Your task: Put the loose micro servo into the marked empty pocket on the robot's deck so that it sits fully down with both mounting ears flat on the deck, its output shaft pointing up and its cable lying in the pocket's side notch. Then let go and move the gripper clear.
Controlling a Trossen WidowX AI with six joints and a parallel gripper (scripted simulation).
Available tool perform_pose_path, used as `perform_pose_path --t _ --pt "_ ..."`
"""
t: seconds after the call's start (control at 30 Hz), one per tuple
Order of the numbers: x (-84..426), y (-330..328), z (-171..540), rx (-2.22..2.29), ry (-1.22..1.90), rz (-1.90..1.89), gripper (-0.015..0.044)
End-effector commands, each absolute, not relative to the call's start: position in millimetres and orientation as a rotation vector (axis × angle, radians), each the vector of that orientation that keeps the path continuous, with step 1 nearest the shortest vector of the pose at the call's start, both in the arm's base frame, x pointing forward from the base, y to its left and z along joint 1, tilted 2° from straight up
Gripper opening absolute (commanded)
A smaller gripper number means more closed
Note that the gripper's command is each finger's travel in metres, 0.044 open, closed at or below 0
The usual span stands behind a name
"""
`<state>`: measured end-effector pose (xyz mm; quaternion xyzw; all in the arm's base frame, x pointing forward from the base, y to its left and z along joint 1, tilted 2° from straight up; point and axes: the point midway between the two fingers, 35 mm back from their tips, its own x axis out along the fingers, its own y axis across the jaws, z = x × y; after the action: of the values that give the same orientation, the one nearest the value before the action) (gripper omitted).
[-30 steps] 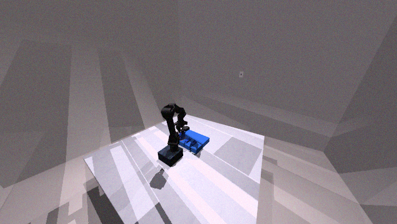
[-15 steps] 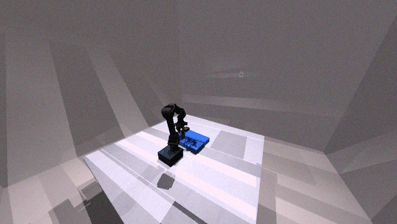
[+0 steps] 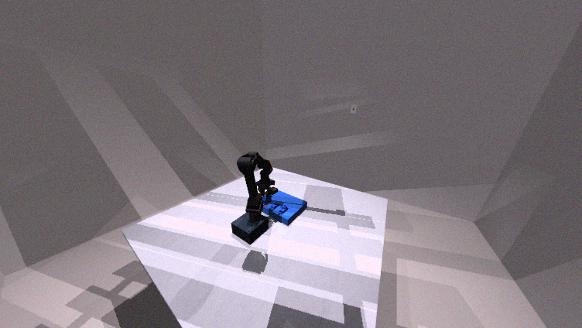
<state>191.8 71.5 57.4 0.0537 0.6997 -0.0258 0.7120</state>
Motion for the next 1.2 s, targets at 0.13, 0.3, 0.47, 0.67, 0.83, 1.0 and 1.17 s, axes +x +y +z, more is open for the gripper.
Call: perform_pose_path --t 0.13,0.3,0.47,0.67,0.83,1.0,1.17 --pt "192 72 50 0.121 1.55 -0.061 0.0" --pt "192 72 46 0.121 1.55 -0.061 0.0" --pt "192 72 42 0.121 1.55 -0.061 0.0" --pt "192 72 36 0.121 1.551 -0.061 0.0" --pt "192 72 32 0.121 1.551 -0.061 0.0" --pt "192 72 28 0.121 1.551 -0.061 0.0" --pt "192 73 23 0.121 1.551 -0.061 0.0"
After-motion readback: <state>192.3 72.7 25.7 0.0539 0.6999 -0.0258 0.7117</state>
